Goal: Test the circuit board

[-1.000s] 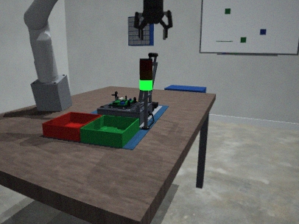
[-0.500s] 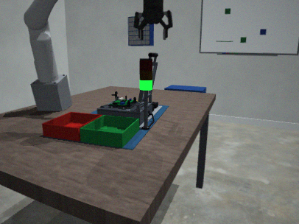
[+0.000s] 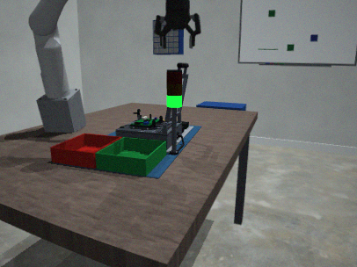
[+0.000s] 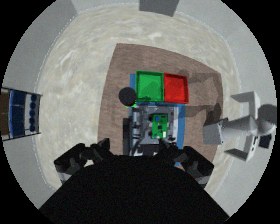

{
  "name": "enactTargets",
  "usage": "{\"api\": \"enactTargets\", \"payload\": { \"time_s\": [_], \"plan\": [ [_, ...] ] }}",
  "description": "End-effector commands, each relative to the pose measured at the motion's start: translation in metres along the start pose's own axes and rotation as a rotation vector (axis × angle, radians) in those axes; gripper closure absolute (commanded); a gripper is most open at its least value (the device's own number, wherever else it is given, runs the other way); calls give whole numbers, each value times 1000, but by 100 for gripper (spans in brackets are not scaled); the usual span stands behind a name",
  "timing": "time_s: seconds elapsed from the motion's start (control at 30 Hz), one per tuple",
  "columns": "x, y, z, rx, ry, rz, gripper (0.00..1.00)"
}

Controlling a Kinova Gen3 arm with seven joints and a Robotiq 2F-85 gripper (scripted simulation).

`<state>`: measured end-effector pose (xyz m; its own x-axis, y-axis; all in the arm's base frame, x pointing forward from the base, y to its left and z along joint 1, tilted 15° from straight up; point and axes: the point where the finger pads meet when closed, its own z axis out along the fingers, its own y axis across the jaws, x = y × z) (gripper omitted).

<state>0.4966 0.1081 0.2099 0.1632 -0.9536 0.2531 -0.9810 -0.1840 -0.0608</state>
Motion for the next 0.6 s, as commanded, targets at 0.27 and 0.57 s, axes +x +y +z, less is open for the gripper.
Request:
{"api": "enactTargets", "payload": {
  "time_s": [0.27, 0.57],
  "plan": [
    [-4, 45, -4, 4, -8, -5, 0],
    [-3, 94, -4, 4, -8, -5, 0]
  ]
}}
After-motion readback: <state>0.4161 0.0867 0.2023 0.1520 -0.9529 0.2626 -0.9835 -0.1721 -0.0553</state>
